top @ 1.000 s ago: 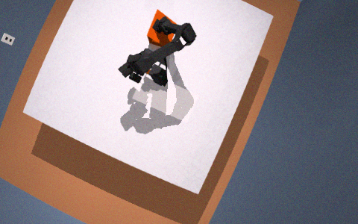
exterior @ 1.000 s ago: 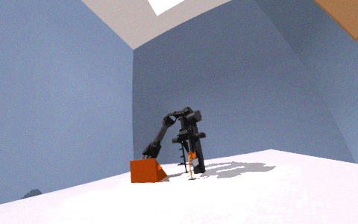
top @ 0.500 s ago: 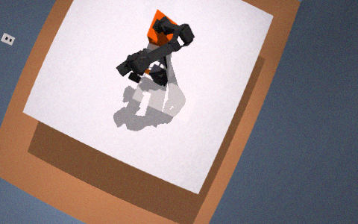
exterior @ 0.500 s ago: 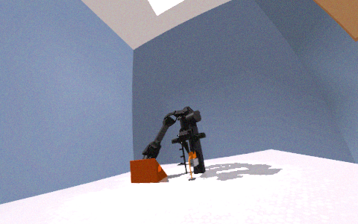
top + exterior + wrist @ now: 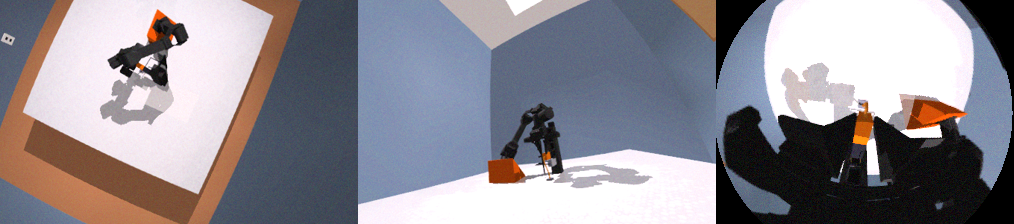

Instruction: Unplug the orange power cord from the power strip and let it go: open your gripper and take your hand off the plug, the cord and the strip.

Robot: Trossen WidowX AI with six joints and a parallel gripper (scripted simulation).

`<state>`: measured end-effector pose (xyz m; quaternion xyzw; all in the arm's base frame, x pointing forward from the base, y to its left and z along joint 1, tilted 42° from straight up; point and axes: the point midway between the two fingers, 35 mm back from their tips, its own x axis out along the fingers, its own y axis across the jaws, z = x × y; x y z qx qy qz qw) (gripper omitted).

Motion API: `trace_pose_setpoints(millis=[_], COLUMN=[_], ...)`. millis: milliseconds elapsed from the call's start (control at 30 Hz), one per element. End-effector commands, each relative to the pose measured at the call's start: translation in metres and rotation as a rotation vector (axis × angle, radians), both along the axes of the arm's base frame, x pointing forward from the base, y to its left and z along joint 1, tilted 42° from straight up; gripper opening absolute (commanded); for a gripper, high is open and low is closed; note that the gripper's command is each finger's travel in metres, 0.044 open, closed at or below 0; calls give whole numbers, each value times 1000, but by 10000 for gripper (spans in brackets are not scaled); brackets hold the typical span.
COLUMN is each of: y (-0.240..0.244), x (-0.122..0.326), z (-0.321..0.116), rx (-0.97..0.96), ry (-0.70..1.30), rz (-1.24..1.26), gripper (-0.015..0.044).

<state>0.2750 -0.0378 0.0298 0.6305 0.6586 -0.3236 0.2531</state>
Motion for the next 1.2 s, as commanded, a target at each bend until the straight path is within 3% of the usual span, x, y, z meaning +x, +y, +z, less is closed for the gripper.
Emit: trace_pose_setpoints(millis=[0,433,600,1167], y=[3,-17,-50,-50], x=[1,1,-2,-2], z=[2,-9,-28,-28], rx=[-4,-7,-8,-8], ry=[-12,-13,-13,-13], rz=[5,4,5,5], gripper=[105,440,440,440])
